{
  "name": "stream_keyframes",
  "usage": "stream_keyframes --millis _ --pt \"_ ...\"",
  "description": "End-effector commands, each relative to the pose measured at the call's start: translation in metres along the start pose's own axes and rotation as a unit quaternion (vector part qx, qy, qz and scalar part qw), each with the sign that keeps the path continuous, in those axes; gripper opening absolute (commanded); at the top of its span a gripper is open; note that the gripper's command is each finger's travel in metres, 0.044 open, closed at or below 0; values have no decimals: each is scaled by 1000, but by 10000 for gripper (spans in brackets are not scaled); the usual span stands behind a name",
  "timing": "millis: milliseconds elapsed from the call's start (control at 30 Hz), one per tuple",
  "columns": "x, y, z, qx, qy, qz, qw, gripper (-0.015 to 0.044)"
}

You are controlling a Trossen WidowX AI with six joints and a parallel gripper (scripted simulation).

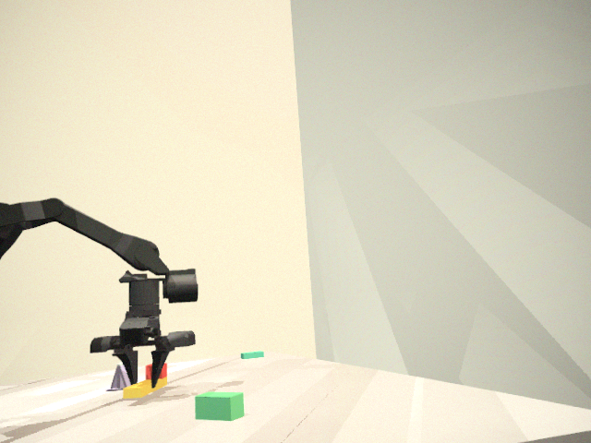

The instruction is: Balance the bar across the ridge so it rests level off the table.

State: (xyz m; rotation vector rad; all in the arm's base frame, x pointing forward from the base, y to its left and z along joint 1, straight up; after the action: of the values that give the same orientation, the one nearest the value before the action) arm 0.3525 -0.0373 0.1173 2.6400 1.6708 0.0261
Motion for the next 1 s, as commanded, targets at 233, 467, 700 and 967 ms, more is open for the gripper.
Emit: stream_keyframes --millis 233,467,700,967 --pt "1 2 -32 -6 3 1 1000 0" --pt "1 2 -50 -6 3 1 1000 0" --pt "0 1 -68 -6 3 1 1000 0" --pt "-1 -2 -88 -5 4 1 1000 0"
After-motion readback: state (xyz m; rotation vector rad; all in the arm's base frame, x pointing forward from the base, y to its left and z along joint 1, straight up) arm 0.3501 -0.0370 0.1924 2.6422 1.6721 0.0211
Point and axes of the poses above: the point midway between the two fingers, 35 mm back from their tips, its own z axis out along the fingers, its own y axis across the jaws, x = y × z, the point moved 5 cm from there along -z, back along the fingers, and after that the axes turned 2 degrees about -z, right-handed, at the moved point
